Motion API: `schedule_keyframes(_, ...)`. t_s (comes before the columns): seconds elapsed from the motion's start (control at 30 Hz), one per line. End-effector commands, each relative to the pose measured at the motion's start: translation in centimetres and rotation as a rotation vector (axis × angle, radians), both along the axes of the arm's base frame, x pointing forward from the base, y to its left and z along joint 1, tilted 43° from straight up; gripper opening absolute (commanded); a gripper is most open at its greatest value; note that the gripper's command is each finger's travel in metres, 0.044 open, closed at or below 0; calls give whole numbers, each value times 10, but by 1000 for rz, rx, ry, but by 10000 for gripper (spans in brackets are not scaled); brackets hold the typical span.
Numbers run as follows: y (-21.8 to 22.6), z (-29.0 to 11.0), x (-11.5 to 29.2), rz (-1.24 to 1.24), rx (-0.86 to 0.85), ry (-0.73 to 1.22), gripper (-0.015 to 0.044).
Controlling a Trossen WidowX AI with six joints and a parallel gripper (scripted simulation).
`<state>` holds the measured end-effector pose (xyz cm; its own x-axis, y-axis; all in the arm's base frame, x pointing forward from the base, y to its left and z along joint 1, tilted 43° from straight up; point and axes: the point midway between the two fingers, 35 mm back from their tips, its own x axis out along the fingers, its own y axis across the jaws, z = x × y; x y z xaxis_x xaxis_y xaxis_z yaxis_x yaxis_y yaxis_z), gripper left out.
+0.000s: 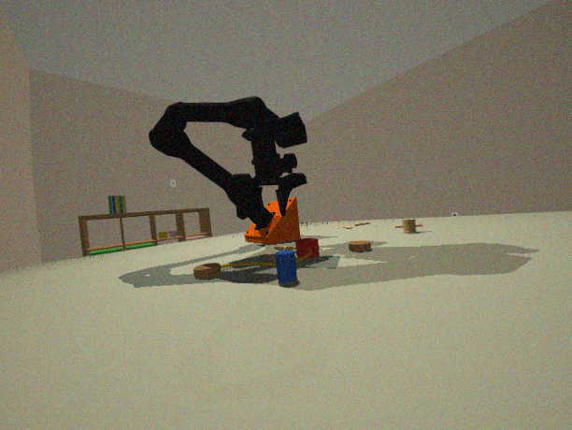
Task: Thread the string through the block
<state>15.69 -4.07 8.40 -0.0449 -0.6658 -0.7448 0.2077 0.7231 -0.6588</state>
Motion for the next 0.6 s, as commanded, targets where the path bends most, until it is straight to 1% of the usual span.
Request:
schedule_keyframes(0.0,0,0,0,3,0,2,315)
schedule_keyframes(0.1,1,1,0,3,0,2,394)
schedule_keyframes(0.17,10,10,2,1,1,1,440)
schedule_keyframes(0.27,20,22,3,-1,1,0,440)
schedule_keyframes(0.57,17,19,2,5,1,-5,440)
